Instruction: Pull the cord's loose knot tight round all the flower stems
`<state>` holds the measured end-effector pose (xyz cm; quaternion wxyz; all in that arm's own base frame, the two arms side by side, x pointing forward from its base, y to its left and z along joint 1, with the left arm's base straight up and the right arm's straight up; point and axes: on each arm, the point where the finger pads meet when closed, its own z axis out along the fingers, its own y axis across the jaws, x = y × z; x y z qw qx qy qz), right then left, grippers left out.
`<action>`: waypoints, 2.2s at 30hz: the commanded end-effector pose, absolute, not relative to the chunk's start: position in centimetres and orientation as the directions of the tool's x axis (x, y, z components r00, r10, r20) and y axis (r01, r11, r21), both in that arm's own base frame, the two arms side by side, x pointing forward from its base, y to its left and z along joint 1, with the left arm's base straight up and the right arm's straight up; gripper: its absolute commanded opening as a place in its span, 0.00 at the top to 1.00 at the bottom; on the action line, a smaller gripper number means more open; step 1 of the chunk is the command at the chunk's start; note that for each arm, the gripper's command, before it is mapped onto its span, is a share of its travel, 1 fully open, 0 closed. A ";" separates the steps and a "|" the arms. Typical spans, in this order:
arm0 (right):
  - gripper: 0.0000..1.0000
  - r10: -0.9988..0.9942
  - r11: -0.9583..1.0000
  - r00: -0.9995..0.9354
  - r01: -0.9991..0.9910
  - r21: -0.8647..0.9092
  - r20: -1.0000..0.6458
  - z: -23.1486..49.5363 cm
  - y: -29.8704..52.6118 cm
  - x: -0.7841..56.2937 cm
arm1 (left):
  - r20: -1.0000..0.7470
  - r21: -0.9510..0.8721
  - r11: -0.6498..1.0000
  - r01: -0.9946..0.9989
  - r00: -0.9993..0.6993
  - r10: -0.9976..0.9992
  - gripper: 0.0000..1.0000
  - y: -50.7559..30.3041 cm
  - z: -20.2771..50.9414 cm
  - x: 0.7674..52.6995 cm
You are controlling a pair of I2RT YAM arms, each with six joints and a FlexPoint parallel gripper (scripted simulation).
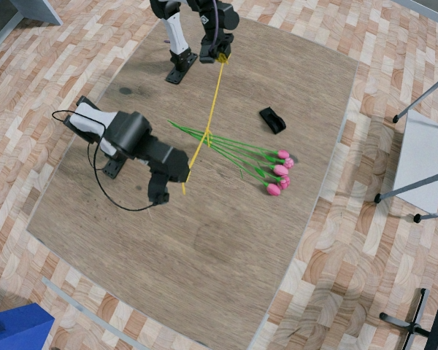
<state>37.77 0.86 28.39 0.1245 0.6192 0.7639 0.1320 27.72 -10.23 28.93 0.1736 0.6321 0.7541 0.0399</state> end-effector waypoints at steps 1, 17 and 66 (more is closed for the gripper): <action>1.00 0.975 0.218 -0.220 0.898 0.383 -0.039 29.3 -0.9 38.4 | -0.224 0.299 0.176 0.938 -0.111 0.968 1.00 -8.6 29.5 26.8; 1.00 0.975 0.217 -0.215 0.884 0.414 -0.051 29.3 -7.6 39.9 | -0.232 0.341 0.183 0.922 -0.106 0.967 1.00 -2.0 29.5 25.6; 1.00 0.977 0.214 -0.198 0.870 0.444 -0.082 11.9 -11.4 40.6 | -0.227 0.381 0.197 0.903 -0.115 0.967 1.00 1.8 11.7 25.6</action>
